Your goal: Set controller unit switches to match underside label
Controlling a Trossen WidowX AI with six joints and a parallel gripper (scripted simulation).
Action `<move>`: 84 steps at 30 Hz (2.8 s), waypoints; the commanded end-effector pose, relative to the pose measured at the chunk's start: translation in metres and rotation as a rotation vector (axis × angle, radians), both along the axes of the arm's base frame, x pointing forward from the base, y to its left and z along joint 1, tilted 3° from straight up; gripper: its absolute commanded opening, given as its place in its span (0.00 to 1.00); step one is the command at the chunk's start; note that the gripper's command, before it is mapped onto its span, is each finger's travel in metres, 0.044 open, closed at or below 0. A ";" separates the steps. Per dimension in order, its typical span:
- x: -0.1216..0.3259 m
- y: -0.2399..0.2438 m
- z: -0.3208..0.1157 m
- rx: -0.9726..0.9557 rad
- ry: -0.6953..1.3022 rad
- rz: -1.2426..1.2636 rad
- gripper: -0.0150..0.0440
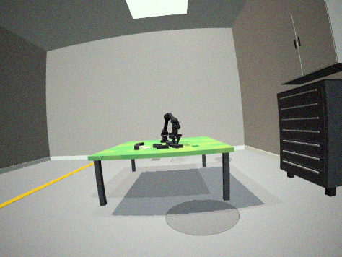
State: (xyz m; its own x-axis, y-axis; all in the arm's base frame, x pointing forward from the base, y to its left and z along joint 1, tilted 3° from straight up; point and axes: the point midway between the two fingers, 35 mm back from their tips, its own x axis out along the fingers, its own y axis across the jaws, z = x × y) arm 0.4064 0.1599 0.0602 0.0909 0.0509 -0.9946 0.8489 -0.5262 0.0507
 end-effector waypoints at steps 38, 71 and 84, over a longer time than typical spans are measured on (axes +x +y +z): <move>-0.035 -0.053 0.034 -0.005 0.003 0.000 1.00; -0.046 -0.039 0.065 -0.551 -0.174 1.279 0.25; -0.034 -0.029 0.065 -0.399 -0.172 0.986 0.57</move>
State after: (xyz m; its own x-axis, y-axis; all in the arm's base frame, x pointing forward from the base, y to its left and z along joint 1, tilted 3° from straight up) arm 0.3647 0.1271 0.1248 0.3592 -0.1718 -0.9173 0.7816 0.5924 0.1952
